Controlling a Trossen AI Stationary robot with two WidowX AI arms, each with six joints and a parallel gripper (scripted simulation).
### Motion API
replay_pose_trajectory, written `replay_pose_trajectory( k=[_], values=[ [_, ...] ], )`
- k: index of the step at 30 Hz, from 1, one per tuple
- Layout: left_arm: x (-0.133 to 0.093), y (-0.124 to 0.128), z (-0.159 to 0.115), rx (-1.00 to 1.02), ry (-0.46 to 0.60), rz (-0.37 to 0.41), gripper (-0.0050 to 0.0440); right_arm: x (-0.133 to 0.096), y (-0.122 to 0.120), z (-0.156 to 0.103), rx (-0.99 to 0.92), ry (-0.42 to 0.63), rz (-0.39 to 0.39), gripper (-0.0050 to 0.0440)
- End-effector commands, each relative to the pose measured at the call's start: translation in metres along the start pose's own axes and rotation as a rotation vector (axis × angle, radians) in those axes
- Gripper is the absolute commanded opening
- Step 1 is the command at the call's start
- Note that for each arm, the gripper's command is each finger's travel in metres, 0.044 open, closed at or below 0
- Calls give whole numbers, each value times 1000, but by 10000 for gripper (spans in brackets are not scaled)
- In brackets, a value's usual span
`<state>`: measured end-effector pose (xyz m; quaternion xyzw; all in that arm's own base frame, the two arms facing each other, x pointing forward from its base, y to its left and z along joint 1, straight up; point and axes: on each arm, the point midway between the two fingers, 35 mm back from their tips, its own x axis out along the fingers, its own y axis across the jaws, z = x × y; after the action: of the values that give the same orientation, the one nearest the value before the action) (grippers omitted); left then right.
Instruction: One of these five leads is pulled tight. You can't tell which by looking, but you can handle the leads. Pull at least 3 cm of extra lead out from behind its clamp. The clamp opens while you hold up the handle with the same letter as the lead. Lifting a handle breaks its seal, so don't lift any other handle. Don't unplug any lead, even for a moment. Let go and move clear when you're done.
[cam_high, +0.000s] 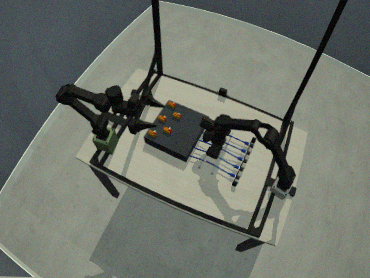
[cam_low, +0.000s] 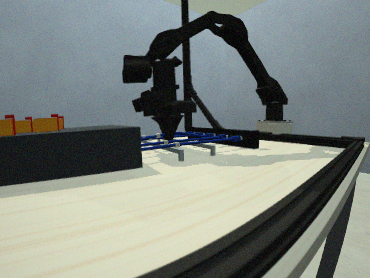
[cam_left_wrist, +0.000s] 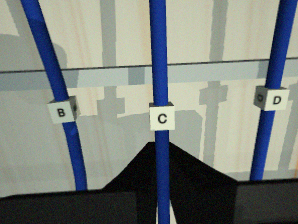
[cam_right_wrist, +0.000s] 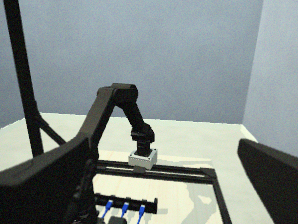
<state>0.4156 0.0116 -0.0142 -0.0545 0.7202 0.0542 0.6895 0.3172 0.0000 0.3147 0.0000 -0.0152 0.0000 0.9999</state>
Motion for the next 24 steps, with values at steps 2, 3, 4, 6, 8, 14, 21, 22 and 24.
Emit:
replay_pose_trajectory(
  k=[2, 3, 4, 6, 8, 14, 21, 22, 24],
  values=[
    [-27, -1, 5, 0, -47, -6, -50, -1, 0, 8, 0, -19, 0, 440],
    [-27, -1, 5, 0, -47, -6, -50, -1, 0, 8, 0, -19, 0, 440],
    [-27, -1, 5, 0, -47, -6, -50, -1, 0, 8, 0, -19, 0, 440],
    [-27, -1, 5, 0, -47, -6, -50, -1, 0, 8, 0, -19, 0, 440],
    [-33, -1, 4, 0, -34, -4, -50, -1, 0, 8, 0, -19, 0, 440],
    [-33, -1, 4, 0, -34, -4, -50, -1, 0, 8, 0, -19, 0, 440],
    [-33, -1, 4, 0, -34, -4, -50, -1, 0, 8, 0, -19, 0, 440],
    [-33, -1, 4, 0, -34, -4, -50, -1, 0, 8, 0, -19, 0, 440],
    [-33, -1, 4, 0, -34, -4, -50, -1, 0, 8, 0, -19, 0, 440]
  ],
)
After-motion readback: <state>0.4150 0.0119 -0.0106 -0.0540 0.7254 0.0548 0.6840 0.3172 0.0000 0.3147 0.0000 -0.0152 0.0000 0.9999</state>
